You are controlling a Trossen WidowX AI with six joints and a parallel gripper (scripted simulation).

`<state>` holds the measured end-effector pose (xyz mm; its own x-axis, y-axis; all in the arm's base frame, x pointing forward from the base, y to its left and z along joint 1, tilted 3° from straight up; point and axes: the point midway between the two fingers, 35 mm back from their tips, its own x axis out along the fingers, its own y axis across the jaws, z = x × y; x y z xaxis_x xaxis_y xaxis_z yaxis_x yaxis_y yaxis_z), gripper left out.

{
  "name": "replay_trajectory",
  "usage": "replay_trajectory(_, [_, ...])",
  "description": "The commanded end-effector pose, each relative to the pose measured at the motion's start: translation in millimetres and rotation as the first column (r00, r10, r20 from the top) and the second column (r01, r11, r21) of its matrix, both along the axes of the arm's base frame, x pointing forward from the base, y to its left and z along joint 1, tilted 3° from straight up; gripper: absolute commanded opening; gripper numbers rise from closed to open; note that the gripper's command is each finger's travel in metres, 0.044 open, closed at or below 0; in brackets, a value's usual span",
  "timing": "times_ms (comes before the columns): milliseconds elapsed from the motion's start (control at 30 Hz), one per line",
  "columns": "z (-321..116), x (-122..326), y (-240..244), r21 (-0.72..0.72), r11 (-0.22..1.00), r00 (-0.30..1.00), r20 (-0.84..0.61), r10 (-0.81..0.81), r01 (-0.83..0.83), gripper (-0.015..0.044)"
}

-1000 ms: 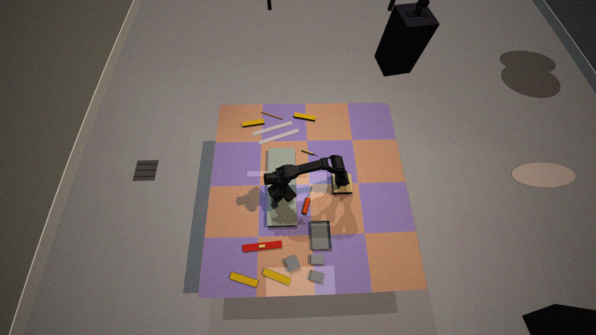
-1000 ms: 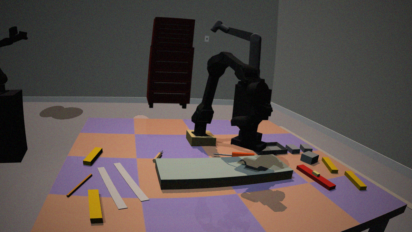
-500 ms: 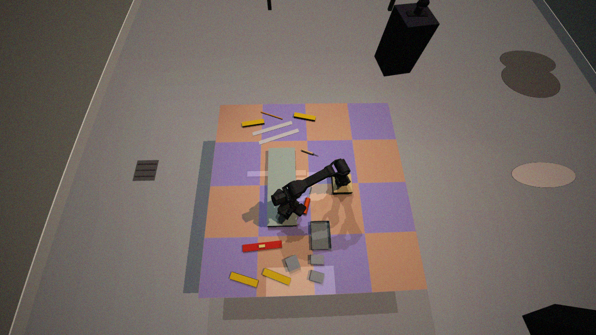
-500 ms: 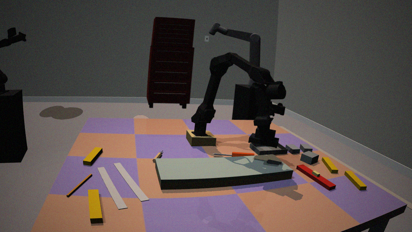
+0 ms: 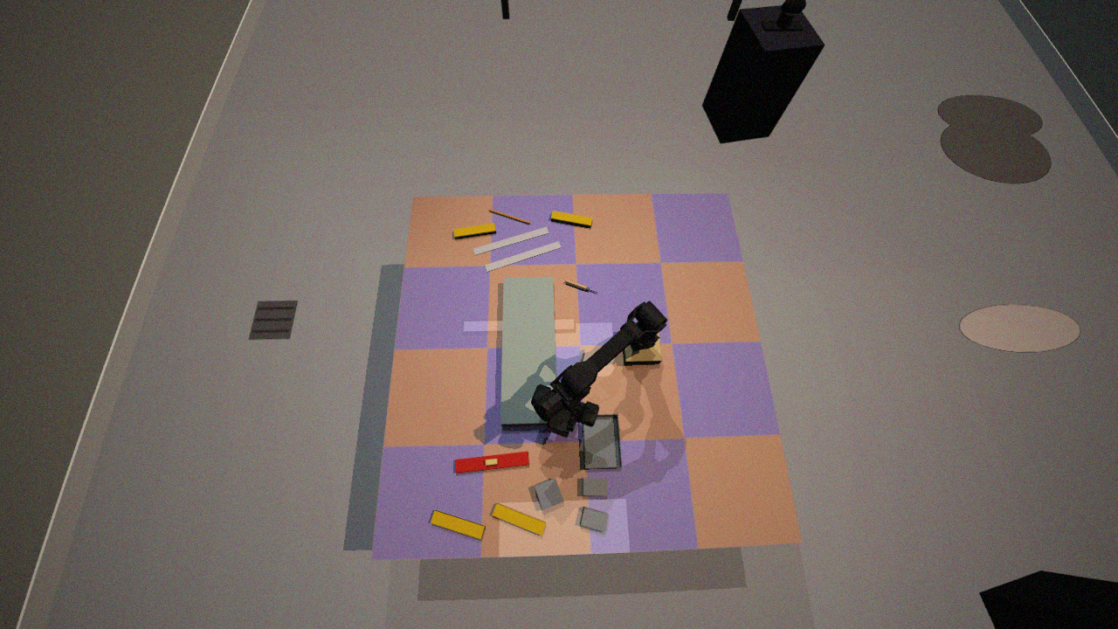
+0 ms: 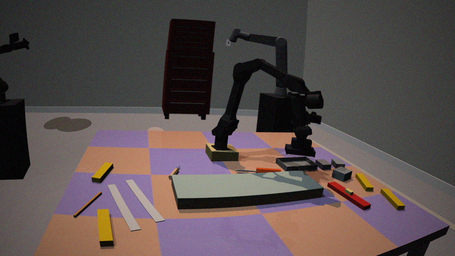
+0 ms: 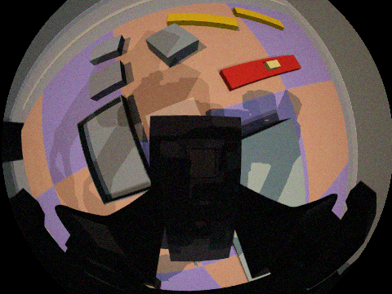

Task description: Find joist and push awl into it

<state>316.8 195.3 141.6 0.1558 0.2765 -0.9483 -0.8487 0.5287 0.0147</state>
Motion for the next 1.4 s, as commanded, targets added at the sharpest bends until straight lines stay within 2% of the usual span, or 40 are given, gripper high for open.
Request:
replay_trajectory(0, [4, -17, 21, 0.009, 0.998, 0.998, 0.017, 0.066, -0.066, 0.0000])
replay_trajectory(633, [0, -109, 93, 0.016, 0.930, 0.930, 0.027, 0.367, -0.367, 0.0000])
replay_trajectory(1367, [-32, -108, 98, 0.016, 0.929, 0.929, 0.027, 0.369, -0.370, 0.0000])
